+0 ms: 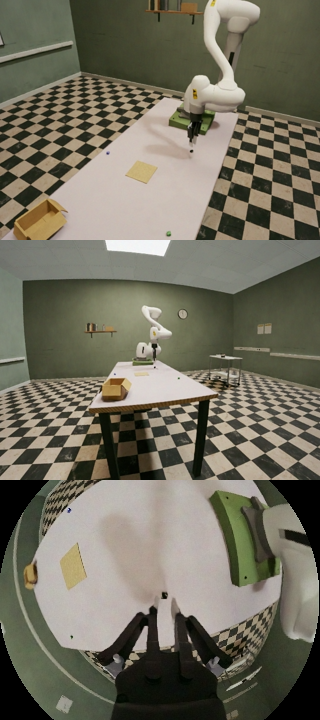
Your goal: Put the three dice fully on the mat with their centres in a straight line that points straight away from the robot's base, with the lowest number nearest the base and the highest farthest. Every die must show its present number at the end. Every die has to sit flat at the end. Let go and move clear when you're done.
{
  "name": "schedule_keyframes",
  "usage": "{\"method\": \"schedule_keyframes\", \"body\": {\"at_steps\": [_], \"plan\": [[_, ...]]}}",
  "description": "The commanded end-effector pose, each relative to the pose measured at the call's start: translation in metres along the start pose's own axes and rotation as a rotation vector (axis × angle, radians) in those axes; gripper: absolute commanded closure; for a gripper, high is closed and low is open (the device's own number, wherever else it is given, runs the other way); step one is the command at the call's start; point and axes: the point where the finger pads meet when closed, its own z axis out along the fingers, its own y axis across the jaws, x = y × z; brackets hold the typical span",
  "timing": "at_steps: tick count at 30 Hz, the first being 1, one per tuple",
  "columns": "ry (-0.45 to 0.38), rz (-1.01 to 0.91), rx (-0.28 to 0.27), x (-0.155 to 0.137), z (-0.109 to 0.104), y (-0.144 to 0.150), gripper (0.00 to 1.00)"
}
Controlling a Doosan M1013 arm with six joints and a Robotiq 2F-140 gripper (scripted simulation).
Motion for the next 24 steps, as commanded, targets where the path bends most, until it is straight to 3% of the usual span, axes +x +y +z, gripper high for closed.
{"method": "schedule_keyframes", "body": {"at_steps": [1,24], "plan": [[-0.001,0.000,0.001,0.000,0.005,0.000,0.73],[-0.001,0.000,0.001,-0.001,0.033,0.000,0.73]]}}
